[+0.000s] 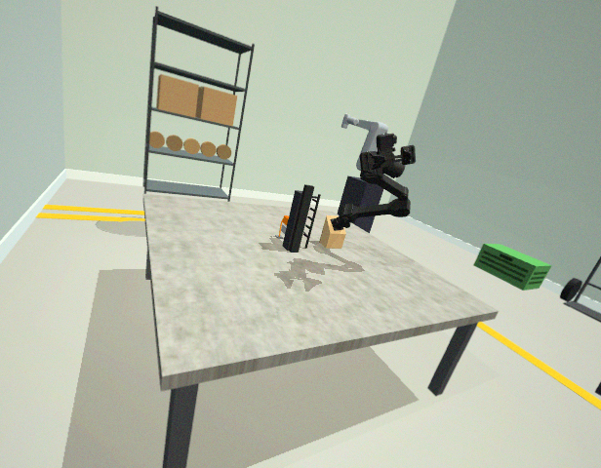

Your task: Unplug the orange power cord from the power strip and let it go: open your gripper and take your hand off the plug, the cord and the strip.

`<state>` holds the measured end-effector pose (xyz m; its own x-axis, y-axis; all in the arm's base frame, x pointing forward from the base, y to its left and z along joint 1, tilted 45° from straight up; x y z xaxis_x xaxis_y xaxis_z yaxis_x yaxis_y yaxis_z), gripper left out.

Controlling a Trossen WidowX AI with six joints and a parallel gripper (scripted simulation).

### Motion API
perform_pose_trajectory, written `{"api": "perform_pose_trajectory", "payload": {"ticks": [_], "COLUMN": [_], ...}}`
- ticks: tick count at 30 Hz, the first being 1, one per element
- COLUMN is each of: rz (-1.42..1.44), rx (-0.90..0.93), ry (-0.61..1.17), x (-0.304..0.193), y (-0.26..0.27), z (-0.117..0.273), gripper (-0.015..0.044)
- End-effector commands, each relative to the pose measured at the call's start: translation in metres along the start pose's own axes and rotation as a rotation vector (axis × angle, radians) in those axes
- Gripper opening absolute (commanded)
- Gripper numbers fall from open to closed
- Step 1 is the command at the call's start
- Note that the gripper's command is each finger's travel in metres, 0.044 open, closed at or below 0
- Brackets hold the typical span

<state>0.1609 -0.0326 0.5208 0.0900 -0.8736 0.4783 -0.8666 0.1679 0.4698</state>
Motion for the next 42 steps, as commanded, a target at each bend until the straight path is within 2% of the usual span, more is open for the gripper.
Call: {"api": "perform_pose_trajectory", "payload": {"ticks": [1, 4, 9, 20, 25, 31, 35, 42], "rz": [-0.002, -0.025, -0.111, -0.263, -0.347, -0.471, -0.529, -0.725], "rx": [-0.003, -0.054, -0.242, -0.685, -0.925, -1.215, -1.326, -1.612], "ry": [-0.002, -0.035, -0.152, -0.328, -0.368, -0.373, -0.361, -0.290], "x": [0.001, 0.010, 0.042, 0.070, 0.071, 0.055, 0.045, 0.007], "y": [-0.001, -0.018, -0.079, -0.202, -0.259, -0.316, -0.334, -0.365], "z": [0.000, 0.002, 0.018, 0.078, 0.122, 0.185, 0.211, 0.279], "gripper": [0.0374, 0.0295, 0.0164, 0.0160, 0.0160, 0.0160, 0.0160, 0.0160]}}
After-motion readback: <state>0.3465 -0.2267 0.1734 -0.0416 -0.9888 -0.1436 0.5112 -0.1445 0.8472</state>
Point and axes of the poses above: the point midway between the two fingers, 35 mm back from their tips, its own z axis back along the fingers, its own y axis across the jaws, x = y × z, the point moved 5 cm from there along z, back along the fingers, and after that the axes turned 3 degrees about z, right-handed, at the moved point
